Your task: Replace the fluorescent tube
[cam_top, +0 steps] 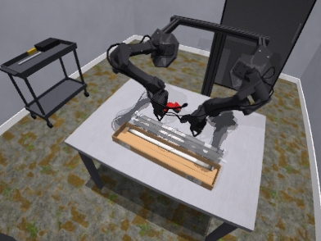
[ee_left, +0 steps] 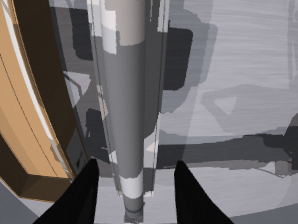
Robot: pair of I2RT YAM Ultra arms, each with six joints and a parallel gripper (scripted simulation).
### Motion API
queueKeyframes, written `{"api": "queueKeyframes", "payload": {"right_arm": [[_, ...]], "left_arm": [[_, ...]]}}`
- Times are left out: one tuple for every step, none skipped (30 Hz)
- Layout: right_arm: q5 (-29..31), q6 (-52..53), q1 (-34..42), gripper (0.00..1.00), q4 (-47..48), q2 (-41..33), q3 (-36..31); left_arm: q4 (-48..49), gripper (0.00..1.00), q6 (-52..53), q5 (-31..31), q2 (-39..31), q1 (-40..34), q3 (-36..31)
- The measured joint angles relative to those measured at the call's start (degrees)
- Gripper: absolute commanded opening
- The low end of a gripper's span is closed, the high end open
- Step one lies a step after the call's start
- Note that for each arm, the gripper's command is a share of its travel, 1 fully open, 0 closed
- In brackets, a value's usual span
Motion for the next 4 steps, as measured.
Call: {"api": "queueKeyframes", "payload": {"right_arm": [[0.0, 0.0, 0.0, 0.49, 0.0, 0.0, 0.0], [0.0, 0.0, 0.0, 0.49, 0.0, 0.0, 0.0], [0.0, 0.0, 0.0, 0.49, 0.0, 0.0, 0.0], [0.0, 0.0, 0.0, 0.49, 0.0, 0.0, 0.0]], "left_arm": [[0.0, 0.49, 0.0, 0.0, 0.0, 0.0, 0.0], [0.0, 0.49, 0.0, 0.0, 0.0, 0.0, 0.0], [0.0, 0.49, 0.0, 0.0, 0.0, 0.0, 0.0], [0.0, 0.49, 0.0, 0.0, 0.0, 0.0, 0.0]]}}
